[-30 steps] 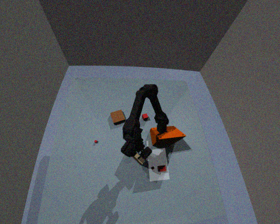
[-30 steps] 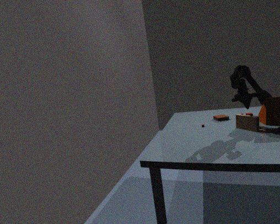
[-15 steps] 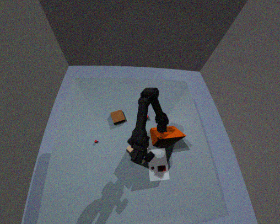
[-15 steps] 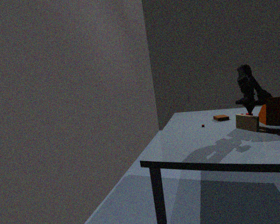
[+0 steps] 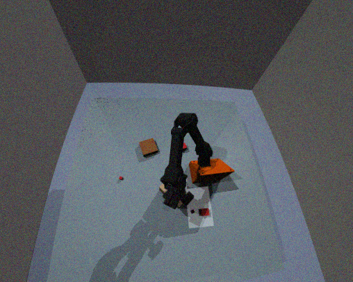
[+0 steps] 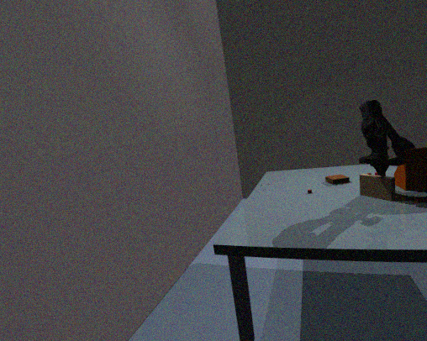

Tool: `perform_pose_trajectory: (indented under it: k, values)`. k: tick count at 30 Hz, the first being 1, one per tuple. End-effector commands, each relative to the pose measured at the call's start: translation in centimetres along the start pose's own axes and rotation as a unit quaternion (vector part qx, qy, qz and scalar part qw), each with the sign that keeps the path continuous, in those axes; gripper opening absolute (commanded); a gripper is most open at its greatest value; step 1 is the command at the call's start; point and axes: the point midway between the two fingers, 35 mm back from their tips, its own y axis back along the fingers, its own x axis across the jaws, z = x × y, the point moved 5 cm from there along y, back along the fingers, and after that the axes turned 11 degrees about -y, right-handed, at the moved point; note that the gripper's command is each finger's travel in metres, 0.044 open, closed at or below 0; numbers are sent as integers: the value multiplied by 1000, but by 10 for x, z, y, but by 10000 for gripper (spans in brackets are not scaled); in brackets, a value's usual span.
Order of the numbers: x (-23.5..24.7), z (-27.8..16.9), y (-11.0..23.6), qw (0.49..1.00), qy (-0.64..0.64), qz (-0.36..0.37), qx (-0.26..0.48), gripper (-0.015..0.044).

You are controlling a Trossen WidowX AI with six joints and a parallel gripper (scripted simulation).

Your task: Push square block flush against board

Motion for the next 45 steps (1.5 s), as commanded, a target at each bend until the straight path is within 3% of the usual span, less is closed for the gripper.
perform_pose_trajectory:
  k: [1, 34, 45]
  values:
    - [1, 8, 3, 1000, 0, 0, -5, 0]
    - [9, 54, 3, 1000, -1, 0, -6, 0]
    - [7, 41, 3, 1000, -1, 0, -6, 0]
